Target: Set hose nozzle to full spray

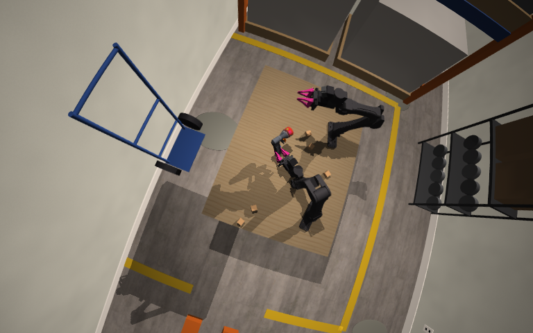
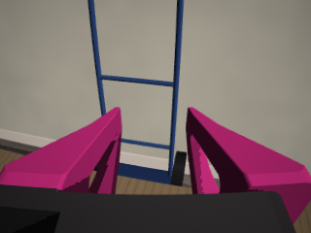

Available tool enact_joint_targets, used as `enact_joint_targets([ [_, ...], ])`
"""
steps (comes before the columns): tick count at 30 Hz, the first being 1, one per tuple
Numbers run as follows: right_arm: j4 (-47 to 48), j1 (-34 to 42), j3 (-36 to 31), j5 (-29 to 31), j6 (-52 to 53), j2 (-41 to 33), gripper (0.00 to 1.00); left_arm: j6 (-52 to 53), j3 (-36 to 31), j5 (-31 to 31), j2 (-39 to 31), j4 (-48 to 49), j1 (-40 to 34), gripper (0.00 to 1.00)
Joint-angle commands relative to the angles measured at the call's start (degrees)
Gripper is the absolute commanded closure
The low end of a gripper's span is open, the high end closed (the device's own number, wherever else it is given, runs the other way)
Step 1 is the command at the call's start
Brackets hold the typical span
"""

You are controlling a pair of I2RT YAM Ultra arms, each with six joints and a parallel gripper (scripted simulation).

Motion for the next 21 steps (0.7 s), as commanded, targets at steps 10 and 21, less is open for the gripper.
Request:
enact_joint_targets([
  [10, 1.00, 0.16, 3.01, 0.24, -0.28, 0.49, 0.63, -1.14, 2.82, 0.01, -1.65, 5.95, 0.54, 0.65],
  [21, 1.00, 0.16, 3.01, 0.24, -0.28, 0.49, 0.63, -1.10, 2.52, 0.01, -0.80, 5.95, 0.62, 0.65],
])
